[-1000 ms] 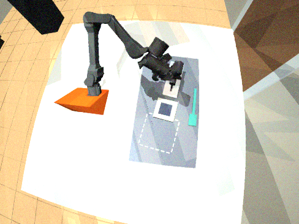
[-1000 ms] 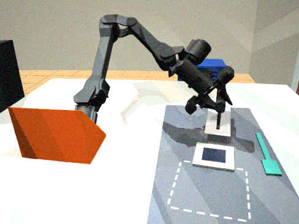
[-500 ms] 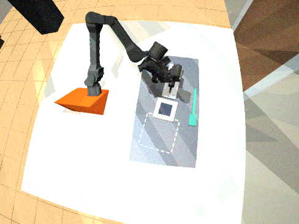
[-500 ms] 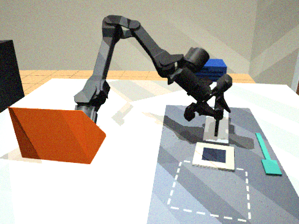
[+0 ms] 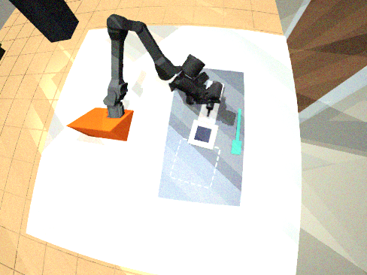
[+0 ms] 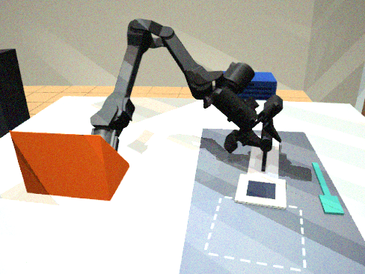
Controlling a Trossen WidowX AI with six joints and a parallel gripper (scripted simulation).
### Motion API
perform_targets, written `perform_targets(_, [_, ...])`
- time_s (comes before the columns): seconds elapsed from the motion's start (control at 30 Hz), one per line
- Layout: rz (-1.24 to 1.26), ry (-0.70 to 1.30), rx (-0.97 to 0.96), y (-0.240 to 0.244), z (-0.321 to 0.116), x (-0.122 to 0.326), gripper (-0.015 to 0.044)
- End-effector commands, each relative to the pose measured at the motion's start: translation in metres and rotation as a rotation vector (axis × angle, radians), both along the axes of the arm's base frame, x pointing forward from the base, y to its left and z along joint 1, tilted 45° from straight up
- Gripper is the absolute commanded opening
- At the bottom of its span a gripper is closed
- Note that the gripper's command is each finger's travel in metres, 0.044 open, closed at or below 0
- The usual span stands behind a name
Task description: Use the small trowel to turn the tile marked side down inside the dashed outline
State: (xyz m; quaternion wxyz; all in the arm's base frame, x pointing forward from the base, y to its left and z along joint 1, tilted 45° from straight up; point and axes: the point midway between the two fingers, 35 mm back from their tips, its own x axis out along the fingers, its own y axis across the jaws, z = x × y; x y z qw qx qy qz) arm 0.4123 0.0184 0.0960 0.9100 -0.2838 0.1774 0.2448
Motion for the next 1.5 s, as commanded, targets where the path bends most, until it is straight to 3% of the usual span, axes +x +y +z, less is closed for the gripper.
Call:
perform_targets(0.0, [-0.003,0.005,-0.002,-0.006,-0.008,-0.002,0.0000])
perform_targets(0.8, [-0.003,0.005,-0.003,-0.032,-0.034,-0.011,0.0000])
perform_targets(1.47, [0.005,0.026,-0.106,-0.050,-0.017,-0.013,0.0000])
